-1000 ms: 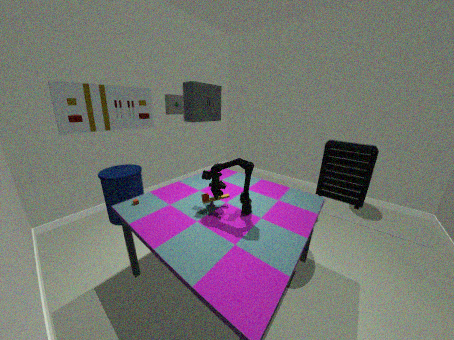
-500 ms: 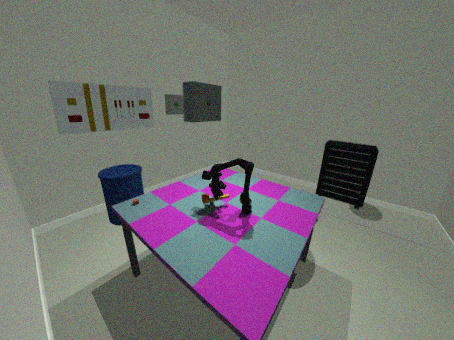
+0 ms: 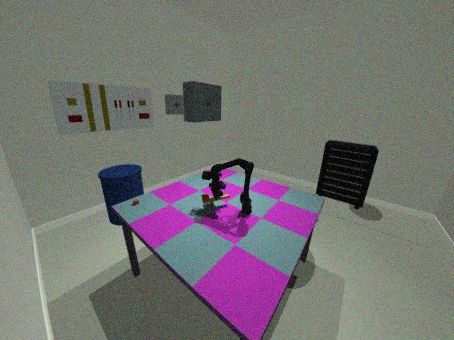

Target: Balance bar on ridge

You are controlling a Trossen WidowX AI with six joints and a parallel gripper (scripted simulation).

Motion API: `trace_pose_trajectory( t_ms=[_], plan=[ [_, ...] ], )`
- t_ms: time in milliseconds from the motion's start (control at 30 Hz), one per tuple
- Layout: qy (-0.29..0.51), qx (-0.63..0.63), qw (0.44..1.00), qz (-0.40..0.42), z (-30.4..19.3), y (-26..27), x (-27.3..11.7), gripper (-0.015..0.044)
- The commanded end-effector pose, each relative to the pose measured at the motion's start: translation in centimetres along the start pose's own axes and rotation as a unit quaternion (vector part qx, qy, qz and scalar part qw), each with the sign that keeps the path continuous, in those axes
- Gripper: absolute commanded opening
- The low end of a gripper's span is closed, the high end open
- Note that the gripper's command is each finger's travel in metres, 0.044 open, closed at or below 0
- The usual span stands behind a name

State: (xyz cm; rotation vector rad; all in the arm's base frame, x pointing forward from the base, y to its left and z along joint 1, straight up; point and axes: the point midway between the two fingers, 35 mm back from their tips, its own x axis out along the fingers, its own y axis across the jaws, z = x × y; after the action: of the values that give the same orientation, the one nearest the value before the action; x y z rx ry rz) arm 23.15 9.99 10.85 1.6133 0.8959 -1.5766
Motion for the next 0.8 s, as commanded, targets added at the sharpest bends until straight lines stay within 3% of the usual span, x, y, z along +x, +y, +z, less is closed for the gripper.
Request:
trace_pose_trajectory(
  t_ms=[0,767],
  plan=[
    [0.001,0.003,1.000,-0.001,-0.07,-0.02,0.10,0.0000],
    [0.001,0.003,1.000,-0.001,-0.03,-0.04,0.30,0.0000]
  ],
)
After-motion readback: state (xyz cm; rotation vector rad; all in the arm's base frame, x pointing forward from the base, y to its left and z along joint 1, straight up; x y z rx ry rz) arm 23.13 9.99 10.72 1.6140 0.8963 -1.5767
